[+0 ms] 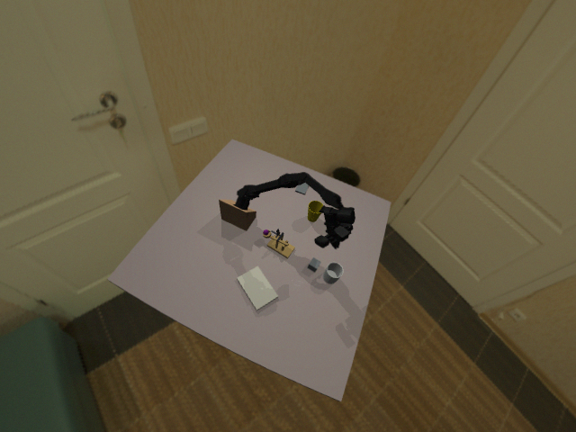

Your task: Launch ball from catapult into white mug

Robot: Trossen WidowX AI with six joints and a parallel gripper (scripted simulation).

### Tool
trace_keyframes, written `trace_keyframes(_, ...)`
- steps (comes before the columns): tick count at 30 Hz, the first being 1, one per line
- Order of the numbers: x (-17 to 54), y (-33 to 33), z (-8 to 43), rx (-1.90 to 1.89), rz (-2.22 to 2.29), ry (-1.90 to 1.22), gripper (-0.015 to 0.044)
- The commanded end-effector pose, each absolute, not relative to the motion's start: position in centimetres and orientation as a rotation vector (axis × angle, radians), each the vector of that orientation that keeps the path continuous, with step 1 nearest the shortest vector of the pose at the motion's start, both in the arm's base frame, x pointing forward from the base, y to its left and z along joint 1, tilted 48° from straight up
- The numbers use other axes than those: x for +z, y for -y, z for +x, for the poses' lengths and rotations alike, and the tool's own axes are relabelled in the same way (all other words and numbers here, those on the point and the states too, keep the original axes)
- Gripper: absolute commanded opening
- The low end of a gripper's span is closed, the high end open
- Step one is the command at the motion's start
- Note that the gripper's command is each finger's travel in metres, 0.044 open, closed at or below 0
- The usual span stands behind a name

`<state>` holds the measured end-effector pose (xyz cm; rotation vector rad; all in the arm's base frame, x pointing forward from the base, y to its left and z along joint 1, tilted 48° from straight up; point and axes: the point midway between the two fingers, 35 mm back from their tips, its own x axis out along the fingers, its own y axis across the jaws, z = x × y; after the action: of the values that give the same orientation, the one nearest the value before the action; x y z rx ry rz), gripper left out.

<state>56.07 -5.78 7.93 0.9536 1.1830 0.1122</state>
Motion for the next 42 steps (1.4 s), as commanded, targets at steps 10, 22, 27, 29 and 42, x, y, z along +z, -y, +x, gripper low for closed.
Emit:
trace_keyframes(10, 8.1, 5.6, 56.0, 0.114, 0.928, -1.179, 0.0000)
trace_keyframes(22, 8.5, 2.4, 53.1, 0.202, 0.668, -1.227, 0.0000)
trace_keyframes(27, 8.6, 0.8, 51.2, 0.270, 0.517, -1.247, 0.0000)
trace_keyframes(29, 8.7, 0.1, 50.4, 0.299, 0.457, -1.254, 0.0000)
trace_keyframes(42, 8.9, -3.6, 44.1, 0.504, 0.065, -1.290, 0.0000)
